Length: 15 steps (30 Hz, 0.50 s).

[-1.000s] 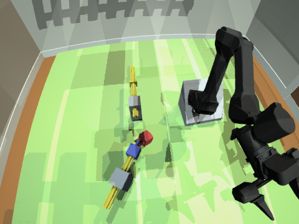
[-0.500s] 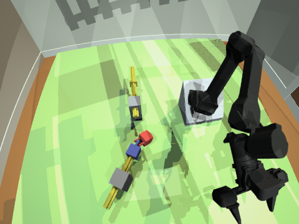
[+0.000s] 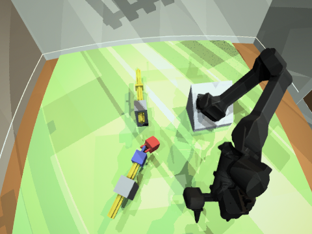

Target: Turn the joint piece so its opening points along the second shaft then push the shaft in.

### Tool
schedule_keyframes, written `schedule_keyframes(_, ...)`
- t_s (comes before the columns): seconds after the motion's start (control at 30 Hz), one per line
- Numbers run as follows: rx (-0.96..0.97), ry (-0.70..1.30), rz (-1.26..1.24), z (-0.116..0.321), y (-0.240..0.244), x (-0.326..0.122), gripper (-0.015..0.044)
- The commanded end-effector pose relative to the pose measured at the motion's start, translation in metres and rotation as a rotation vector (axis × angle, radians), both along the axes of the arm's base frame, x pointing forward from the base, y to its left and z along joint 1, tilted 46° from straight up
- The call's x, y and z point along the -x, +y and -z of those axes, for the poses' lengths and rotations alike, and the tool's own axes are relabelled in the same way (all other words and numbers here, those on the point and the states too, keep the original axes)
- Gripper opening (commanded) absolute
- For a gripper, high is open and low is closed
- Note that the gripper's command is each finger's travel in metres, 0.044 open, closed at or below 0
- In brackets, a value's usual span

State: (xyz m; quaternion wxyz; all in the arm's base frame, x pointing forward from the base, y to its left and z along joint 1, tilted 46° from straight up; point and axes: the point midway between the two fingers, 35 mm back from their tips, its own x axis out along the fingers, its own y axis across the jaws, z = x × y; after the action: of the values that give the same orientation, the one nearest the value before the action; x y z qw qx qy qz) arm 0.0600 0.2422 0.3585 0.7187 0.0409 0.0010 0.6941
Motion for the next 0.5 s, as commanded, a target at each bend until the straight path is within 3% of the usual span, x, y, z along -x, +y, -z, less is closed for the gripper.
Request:
schedule_keyframes(0.0, 0.121, 0.017, 0.077, 0.025, 0.003, -0.027, 0.044)
schedule_keyframes(0.47, 0.491, 0.205, 0.309, 0.112, -0.03, -0.108, 0.044)
